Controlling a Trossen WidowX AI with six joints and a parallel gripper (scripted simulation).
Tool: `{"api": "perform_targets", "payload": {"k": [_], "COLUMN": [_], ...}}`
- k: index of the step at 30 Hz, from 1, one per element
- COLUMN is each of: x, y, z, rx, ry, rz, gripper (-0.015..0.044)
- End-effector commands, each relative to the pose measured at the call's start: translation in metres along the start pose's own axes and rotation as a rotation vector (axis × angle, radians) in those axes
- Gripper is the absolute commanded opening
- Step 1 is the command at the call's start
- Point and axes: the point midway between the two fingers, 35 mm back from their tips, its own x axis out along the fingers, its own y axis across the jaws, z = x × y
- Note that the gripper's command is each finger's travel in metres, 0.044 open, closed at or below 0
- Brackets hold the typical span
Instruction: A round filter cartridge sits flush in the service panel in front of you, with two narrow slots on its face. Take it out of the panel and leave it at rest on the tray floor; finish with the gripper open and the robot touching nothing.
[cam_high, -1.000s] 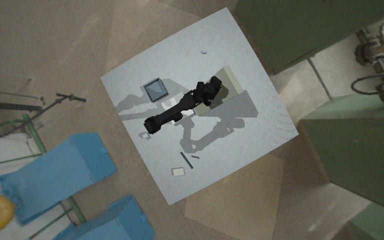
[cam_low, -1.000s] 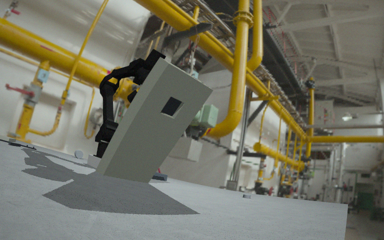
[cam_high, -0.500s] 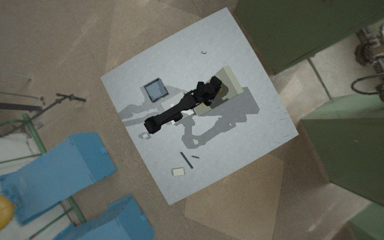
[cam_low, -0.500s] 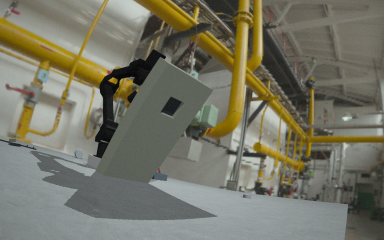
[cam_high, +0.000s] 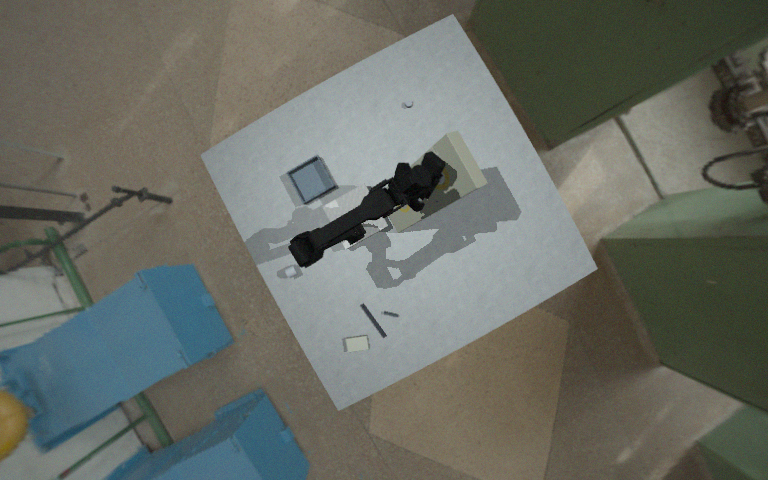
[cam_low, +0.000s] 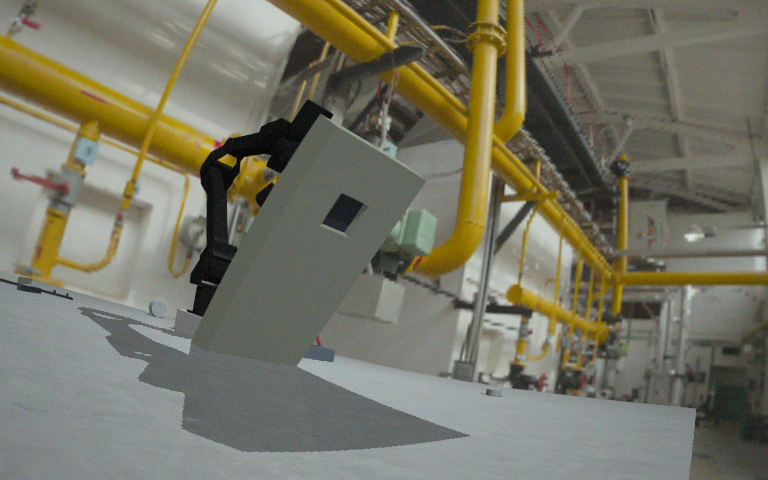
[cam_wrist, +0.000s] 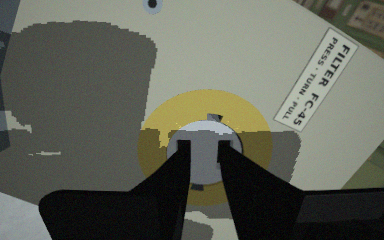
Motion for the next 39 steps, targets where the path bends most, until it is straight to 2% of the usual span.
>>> {"api": "perform_targets", "payload": {"k": [1, 15, 24, 25, 28, 39], "x": [0.0029, 0.0068, 0.0035, 0.0035, 0.0036, 0.0073], "y": [-0.0002, -0.0003, 0.0001, 0.0001, 0.0001, -0.0003], "z": [0.0006, 0.0006, 0.0001, 0.0001, 0.0001, 0.0005], "rx": [-0.003, -0.003, 0.0, 0.0, 0.006, 0.335], "ry": [-0.003, -0.003, 0.0, 0.0, -0.001, -0.003], "rz": [-0.003, -0.003, -0.001, -0.001, -0.001, -0.003], "gripper": [0.009, 0.009, 0.003, 0.0004, 0.0, 0.0]}}
